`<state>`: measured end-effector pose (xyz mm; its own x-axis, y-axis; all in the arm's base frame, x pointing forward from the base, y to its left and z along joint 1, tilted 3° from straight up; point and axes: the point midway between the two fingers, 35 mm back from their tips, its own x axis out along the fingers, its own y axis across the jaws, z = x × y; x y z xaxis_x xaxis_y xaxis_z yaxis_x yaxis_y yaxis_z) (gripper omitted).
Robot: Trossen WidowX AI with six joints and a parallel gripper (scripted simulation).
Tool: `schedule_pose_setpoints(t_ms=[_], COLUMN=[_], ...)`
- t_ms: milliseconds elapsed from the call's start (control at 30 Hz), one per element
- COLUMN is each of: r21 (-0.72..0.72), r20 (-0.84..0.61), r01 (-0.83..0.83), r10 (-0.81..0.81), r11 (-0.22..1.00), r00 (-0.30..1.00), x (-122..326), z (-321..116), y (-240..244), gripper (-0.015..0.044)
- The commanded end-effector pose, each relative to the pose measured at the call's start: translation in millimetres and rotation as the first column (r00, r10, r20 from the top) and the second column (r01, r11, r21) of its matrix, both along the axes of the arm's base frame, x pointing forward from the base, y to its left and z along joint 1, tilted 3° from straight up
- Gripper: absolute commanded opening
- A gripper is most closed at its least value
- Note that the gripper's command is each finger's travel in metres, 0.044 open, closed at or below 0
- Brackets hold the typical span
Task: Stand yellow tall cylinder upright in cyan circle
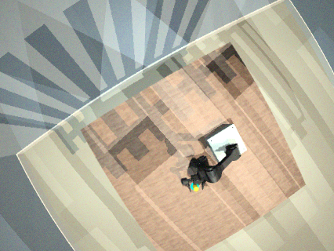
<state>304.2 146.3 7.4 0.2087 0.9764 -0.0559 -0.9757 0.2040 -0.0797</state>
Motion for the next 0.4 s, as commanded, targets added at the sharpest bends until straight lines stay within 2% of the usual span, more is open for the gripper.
schedule_pose_setpoints(t_ms=[0,133,267,367], r21=[0.02,0.039,0.041,0.001], r20=[-0.036,-0.067,-0.076,-0.127], r01=[0.008,0.015,0.02,0.081], r10=[-0.007,-0.012,-0.017,-0.08], r11=[1.0,0.999,0.999,0.997], r00=[0.999,0.998,0.997,0.989], x=[0.5,-0.5,1.3,28.9], z=[23.4,45.5,48.8,43.3], y=[-1.3,-2.5,-2.1,7.1], gripper=[0.04,0.04,0.04,0.04])
